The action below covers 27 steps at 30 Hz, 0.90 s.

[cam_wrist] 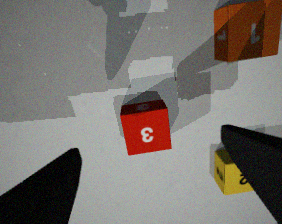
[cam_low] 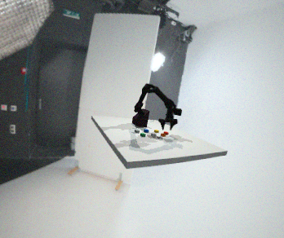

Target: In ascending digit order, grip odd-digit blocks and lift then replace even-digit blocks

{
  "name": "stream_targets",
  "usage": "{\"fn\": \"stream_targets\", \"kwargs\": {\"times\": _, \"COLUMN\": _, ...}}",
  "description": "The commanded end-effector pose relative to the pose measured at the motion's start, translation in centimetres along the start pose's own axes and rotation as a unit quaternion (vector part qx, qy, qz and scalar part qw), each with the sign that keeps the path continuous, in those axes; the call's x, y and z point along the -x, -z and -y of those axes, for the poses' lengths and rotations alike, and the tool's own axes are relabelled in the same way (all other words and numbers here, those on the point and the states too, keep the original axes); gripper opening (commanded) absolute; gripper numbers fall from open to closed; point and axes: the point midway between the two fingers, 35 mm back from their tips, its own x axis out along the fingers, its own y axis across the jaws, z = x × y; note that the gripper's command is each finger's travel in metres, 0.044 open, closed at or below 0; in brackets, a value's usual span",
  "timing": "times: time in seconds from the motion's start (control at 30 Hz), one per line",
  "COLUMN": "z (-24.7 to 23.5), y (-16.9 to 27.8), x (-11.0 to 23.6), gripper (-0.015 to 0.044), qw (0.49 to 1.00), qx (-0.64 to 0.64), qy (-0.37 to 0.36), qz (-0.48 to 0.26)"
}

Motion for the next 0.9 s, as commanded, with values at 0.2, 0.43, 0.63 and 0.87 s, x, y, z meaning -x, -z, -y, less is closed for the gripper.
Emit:
{"fn": "stream_targets", "kwargs": {"times": 0.2, "z": 0.1, "y": 0.4, "x": -2.1, "gripper": 0.04, "qw": 1.0, "qx": 0.006, "qy": 0.006, "qz": -0.004}}
{"fn": "stream_targets", "kwargs": {"times": 0.43, "z": 0.2, "y": 0.4, "x": -3.0, "gripper": 0.04, "qw": 1.0, "qx": 0.006, "qy": 0.007, "qz": -0.004}}
{"fn": "stream_targets", "kwargs": {"times": 0.63, "z": 0.2, "y": 0.4, "x": -3.0, "gripper": 0.0269, "qw": 1.0, "qx": 0.006, "qy": 0.007, "qz": -0.004}}
{"fn": "stream_targets", "kwargs": {"times": 0.87, "z": 0.2, "y": 0.4, "x": -3.0, "gripper": 0.012, "qw": 1.0, "qx": 0.006, "qy": 0.007, "qz": -0.004}}
